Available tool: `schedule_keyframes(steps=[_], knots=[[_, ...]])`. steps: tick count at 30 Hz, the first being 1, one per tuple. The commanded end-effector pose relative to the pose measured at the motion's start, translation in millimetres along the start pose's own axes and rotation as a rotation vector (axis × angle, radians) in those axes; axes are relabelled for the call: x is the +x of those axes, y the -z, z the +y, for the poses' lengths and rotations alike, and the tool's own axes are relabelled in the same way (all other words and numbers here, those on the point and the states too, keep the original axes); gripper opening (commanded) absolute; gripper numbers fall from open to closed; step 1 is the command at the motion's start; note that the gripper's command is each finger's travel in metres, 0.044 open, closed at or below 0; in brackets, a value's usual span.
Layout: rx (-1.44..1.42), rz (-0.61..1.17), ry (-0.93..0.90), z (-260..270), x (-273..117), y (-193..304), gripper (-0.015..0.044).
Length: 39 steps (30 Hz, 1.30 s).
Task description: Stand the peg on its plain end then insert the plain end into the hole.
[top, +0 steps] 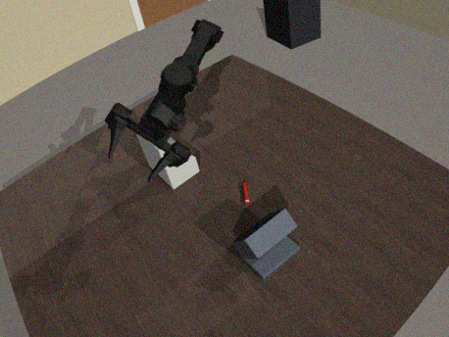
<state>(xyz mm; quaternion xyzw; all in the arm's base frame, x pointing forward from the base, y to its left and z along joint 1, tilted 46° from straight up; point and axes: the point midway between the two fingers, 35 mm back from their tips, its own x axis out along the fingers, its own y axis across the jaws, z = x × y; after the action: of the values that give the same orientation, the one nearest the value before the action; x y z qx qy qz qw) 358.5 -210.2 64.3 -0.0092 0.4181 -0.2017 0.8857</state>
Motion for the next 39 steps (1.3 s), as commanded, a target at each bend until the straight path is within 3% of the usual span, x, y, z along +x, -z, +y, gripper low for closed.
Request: schedule_keyframes(steps=[1, 21, 39], knots=[[0.021, 0.033, -0.104, 30.7, -0.5, 1.6, 0.0440], [0.143, 0.441, -0.621, 195.5, -52.9, 57.0, 0.0440], [0.259, 0.972, -0.833, 284.2, -146.3, 117.1, 0.0440]])
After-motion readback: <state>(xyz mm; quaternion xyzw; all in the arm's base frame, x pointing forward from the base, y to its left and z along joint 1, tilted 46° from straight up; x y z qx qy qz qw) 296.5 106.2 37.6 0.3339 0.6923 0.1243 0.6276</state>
